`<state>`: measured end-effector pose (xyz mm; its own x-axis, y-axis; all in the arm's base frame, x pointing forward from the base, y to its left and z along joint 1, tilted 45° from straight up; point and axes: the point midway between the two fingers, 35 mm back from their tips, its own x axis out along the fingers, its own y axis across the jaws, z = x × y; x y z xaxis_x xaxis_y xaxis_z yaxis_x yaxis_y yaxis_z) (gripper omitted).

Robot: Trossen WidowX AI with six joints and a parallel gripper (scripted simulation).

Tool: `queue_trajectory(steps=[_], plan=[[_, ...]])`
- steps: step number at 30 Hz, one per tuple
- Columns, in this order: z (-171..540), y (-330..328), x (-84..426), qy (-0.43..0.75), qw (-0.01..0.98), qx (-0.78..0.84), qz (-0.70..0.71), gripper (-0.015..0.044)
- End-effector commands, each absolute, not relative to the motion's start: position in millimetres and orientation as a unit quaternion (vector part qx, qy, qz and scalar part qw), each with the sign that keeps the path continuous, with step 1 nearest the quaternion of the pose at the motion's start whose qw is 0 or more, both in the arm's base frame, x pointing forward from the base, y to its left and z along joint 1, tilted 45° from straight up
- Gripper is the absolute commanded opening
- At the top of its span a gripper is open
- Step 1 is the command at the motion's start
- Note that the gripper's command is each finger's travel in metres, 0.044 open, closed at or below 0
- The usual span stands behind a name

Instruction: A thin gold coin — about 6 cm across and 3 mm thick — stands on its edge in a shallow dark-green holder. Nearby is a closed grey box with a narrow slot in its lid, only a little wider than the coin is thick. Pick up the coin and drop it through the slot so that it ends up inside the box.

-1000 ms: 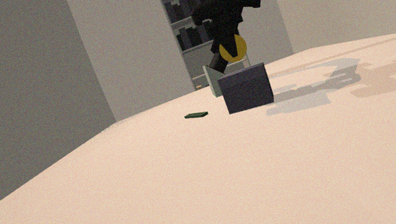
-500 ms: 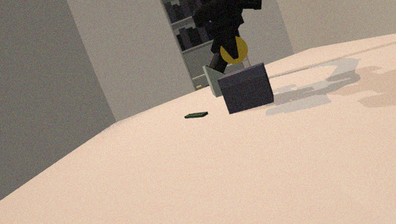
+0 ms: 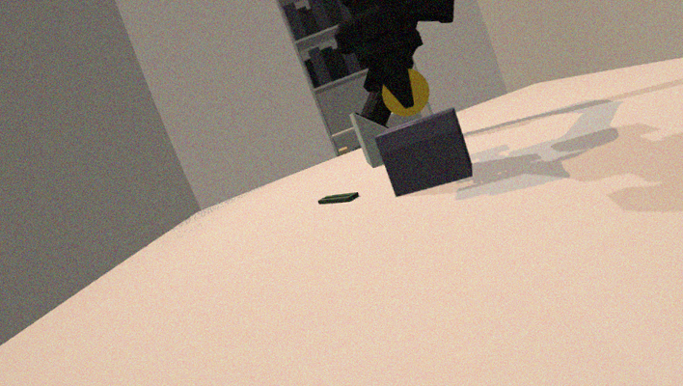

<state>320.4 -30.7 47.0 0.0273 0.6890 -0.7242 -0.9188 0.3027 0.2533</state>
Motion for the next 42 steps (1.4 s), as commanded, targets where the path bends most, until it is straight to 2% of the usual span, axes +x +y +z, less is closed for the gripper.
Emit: queue_trajectory(steps=[1, 11, 17, 26, 36, 37, 42], plan=[[45, -28, 320, 0.398, 0.702, -0.141, 0.573, 0.0000], [42, -25, 320, 0.398, 0.702, -0.141, 0.573, 0.0000], [43, -27, 321, 0.398, 0.702, -0.144, 0.573, 0.0157], [43, -27, 321, 0.398, 0.702, -0.144, 0.573, 0.0161], [72, -55, 319, 0.398, 0.703, -0.143, 0.572, 0.0423], [82, -63, 317, 0.398, 0.703, -0.142, 0.572, 0.0440], [89, -69, 315, 0.398, 0.703, -0.141, 0.572, 0.0440]])
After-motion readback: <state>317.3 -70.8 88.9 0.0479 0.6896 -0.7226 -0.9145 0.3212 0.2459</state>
